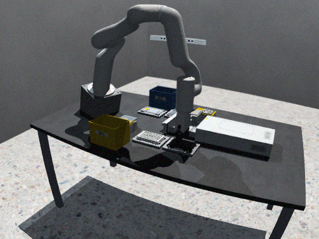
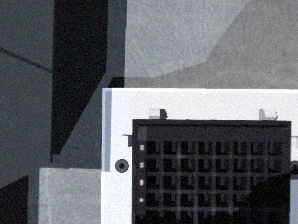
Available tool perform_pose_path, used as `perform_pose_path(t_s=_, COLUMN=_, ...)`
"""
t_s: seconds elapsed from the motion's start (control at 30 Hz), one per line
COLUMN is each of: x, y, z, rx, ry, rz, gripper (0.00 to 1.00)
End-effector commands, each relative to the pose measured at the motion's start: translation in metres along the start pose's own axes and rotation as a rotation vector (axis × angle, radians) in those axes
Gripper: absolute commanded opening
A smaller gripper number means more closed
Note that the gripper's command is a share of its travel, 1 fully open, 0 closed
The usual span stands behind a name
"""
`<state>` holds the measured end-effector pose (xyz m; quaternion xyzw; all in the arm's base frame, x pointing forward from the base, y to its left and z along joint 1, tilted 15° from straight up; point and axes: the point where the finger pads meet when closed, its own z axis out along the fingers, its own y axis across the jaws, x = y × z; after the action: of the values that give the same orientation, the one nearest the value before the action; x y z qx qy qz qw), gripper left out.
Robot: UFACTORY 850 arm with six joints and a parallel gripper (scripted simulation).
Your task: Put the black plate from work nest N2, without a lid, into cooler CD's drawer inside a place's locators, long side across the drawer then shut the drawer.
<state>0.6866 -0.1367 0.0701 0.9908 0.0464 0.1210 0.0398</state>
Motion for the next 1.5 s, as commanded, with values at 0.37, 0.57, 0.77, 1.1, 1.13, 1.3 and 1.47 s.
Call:
perform_pose_path(t_s=0.37, x=0.001, y=0.0, z=0.003, rx=-0.001, ry=0.002, rz=0.0, gripper=1.0)
perform_pose_path(t_s=0.57, x=0.001, y=0.0, z=0.007, rx=-0.001, ry=0.002, rz=0.0, gripper=1.0)
perform_pose_path(t_s=0.77, x=0.001, y=0.0, z=0.011, rx=-0.001, ry=0.002, rz=0.0, gripper=1.0)
perform_pose_path(t_s=1.1, x=0.001, y=0.0, z=0.017, rx=-0.001, ry=0.002, rz=0.0, gripper=1.0)
perform_pose_path(t_s=1.13, x=0.001, y=0.0, z=0.017, rx=-0.001, ry=0.002, rz=0.0, gripper=1.0)
perform_pose_path(t_s=1.3, x=0.001, y=0.0, z=0.019, rx=-0.001, ry=0.002, rz=0.0, gripper=1.0)
perform_pose_path(t_s=1.47, x=0.001, y=0.0, z=0.019, rx=-0.001, ry=0.002, rz=0.0, gripper=1.0)
